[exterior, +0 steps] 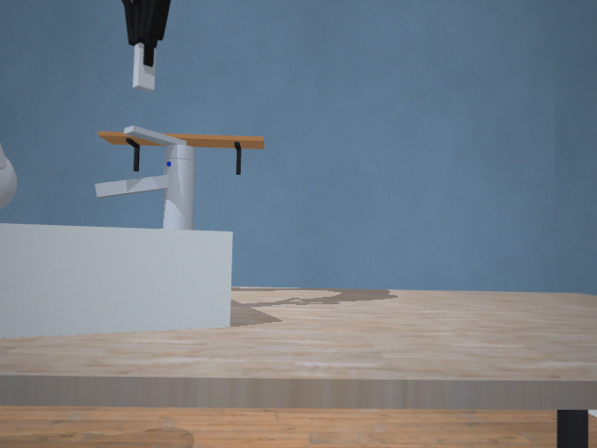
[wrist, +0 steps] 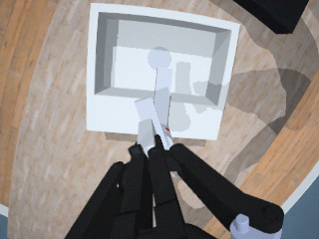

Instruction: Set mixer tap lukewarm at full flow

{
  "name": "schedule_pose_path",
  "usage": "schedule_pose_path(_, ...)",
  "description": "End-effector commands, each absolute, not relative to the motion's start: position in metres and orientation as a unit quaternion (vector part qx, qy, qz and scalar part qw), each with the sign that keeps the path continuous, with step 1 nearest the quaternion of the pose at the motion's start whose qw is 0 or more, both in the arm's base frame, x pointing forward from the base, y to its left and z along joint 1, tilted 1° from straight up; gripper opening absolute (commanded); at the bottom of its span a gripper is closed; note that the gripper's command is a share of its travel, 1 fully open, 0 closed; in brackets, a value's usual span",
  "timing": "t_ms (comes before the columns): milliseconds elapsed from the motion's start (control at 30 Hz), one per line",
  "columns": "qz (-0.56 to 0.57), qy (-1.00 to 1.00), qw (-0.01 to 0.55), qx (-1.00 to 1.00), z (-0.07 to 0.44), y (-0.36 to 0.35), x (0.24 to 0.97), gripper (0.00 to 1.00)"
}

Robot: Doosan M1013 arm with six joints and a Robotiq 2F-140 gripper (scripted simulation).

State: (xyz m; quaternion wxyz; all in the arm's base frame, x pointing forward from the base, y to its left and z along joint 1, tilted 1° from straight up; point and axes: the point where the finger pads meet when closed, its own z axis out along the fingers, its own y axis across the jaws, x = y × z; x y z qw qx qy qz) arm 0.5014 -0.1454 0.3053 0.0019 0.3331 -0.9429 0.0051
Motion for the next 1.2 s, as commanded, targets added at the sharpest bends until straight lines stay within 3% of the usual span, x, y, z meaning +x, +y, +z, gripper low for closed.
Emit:
schedule_pose_path(0,0.005,-0.943,0.002,0.333,0.3053,-0.1454,0.5013,0.0)
schedule_pose_path(667,0.005,-0.943,0.002,0.333,0.3053,-0.1454,0.5013,0.0)
schedule_pose_path(700,0.005,-0.943,0.002,0.333,0.3053,-0.1454,0.5013,0.38)
schedule_pose_path(1167,0.005,-0.943,0.002,0.333,0.3053,-0.1454,0.5013,0.38)
